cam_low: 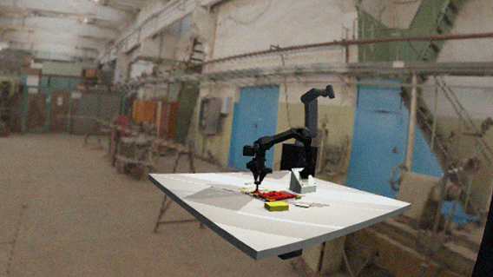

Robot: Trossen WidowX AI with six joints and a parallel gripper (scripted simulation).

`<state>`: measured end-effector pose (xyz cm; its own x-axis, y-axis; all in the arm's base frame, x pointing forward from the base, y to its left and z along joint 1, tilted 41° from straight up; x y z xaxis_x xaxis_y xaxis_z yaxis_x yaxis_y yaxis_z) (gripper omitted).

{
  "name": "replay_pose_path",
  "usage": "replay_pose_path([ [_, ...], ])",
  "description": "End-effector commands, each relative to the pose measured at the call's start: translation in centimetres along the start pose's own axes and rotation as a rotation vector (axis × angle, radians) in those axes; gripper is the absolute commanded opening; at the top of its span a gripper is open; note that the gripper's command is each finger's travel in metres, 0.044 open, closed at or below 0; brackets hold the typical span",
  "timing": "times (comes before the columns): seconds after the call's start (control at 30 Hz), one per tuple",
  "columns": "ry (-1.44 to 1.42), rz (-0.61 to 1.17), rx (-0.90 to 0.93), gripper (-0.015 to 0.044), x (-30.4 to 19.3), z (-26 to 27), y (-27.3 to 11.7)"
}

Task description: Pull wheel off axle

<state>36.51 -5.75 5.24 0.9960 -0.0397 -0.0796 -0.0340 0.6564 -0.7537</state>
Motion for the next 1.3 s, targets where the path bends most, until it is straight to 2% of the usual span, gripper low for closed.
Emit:
replay_pose_path([
  [0.0, -0.005, 0.002, -0.005, 0.0, 0.0, 0.0, -0.2],
  [0.37, -0.004, 0.002, -0.006, 0.0, -0.1, 0.0, -3.7],
  [0.47, 0.004, -0.002, -0.001, 0.0, 0.0, -0.2, -3.1],
  [1.07, -0.002, 0.002, -0.014, 0.0, -3.9, -10.7, -3.9],
  [1.27, -0.003, 0.002, -0.014, 0.0, -4.1, -11.1, -3.7],
])
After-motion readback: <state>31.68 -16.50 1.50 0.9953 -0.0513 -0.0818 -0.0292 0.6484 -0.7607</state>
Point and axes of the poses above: the point midway between the two fingers, 35 mm back from their tips, its own y axis out along the fingers, its own z axis across the jaws, x = y × z, the point moved 9 cm from there along -y, back along the fingers, and after that the axes turned 8 degrees about y, right-handed, at the moved point
